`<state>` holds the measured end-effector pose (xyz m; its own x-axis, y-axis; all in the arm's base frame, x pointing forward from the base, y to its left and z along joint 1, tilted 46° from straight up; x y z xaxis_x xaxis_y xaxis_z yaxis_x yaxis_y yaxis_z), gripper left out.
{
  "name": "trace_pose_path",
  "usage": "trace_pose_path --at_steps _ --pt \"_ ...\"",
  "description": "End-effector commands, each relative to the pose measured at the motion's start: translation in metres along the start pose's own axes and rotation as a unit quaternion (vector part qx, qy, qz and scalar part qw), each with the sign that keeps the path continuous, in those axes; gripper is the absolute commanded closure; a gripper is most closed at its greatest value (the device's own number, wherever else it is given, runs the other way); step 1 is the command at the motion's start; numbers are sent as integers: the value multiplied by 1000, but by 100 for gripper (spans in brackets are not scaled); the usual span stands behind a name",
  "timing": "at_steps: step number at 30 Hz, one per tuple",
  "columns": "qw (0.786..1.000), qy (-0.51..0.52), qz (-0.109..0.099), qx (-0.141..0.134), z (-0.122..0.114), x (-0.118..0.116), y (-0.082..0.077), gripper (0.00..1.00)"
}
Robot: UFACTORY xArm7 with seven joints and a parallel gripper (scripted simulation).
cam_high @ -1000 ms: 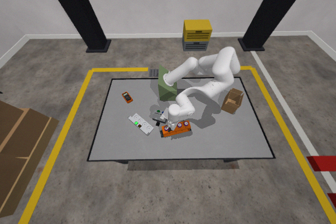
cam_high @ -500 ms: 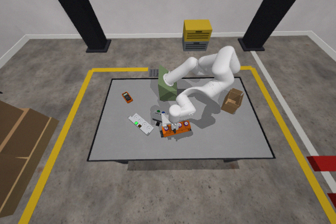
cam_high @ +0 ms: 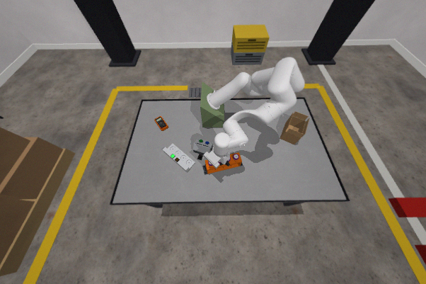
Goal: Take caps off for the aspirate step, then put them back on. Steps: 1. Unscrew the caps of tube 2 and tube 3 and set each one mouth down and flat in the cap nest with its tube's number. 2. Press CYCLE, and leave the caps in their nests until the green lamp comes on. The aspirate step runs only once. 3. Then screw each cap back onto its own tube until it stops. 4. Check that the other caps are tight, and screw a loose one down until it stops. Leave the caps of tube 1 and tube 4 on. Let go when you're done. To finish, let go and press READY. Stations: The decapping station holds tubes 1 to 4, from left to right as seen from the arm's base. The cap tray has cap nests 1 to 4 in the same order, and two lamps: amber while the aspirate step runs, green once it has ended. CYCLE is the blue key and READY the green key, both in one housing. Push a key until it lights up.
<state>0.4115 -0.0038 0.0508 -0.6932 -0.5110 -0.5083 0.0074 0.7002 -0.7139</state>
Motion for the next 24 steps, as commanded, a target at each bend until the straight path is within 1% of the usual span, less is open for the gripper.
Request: trace_pose_path --at_steps 1,7,8,22,24 --pt "993 -119 14 5 1 2 -2 54" --pt "993 -119 14 5 1 2 -2 54" --pt "993 -119 14 5 1 2 -2 100" --pt "993 -119 14 5 1 2 -2 100" --pt "998 -69 14 4 1 2 -2 100"
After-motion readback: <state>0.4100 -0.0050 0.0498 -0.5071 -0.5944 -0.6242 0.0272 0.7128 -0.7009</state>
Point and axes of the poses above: the point where the finger pads meet when closed, its own y axis out along the fingers, its own x axis across the jaws, z = x × y, the point moved 7 cm from there along -y, back along the fingers, and after that the axes turned 2 degrees about -y, right-handed, at the moved point
